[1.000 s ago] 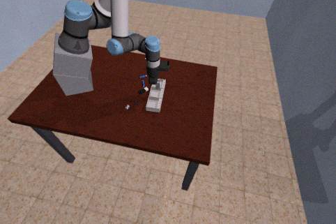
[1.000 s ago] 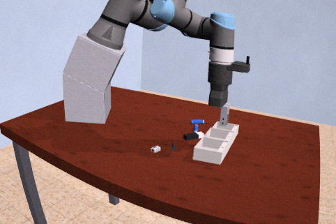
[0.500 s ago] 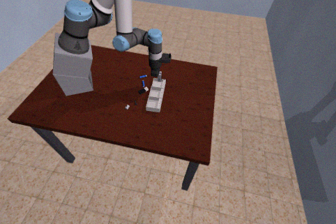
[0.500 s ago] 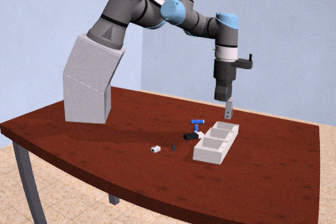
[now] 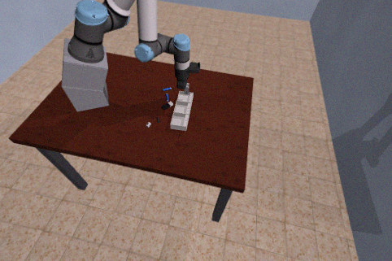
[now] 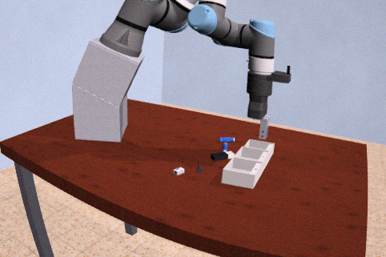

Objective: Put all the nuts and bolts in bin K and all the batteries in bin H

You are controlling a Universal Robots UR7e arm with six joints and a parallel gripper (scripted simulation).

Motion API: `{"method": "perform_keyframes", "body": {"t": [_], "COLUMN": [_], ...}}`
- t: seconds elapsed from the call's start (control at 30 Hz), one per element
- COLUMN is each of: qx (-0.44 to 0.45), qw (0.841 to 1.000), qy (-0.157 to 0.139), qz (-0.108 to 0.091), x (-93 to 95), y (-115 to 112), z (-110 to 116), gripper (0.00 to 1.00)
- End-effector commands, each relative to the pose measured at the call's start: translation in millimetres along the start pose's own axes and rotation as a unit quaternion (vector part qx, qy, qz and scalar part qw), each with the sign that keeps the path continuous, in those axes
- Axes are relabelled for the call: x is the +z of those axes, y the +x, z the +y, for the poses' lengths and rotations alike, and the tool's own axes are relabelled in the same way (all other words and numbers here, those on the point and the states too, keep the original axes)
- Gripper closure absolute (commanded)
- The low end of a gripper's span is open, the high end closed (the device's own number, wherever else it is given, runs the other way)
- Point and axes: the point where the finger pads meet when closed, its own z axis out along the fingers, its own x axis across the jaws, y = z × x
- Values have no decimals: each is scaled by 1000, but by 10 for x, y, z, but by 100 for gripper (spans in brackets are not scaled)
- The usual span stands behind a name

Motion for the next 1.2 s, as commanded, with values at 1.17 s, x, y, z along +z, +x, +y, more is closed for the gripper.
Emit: {"method": "perform_keyframes", "body": {"t": [1.17], "qx": [0], "qw": [1000], "qy": [0], "qz": [0], "x": [390], "y": [1], "z": [-4], "gripper": [69]}}
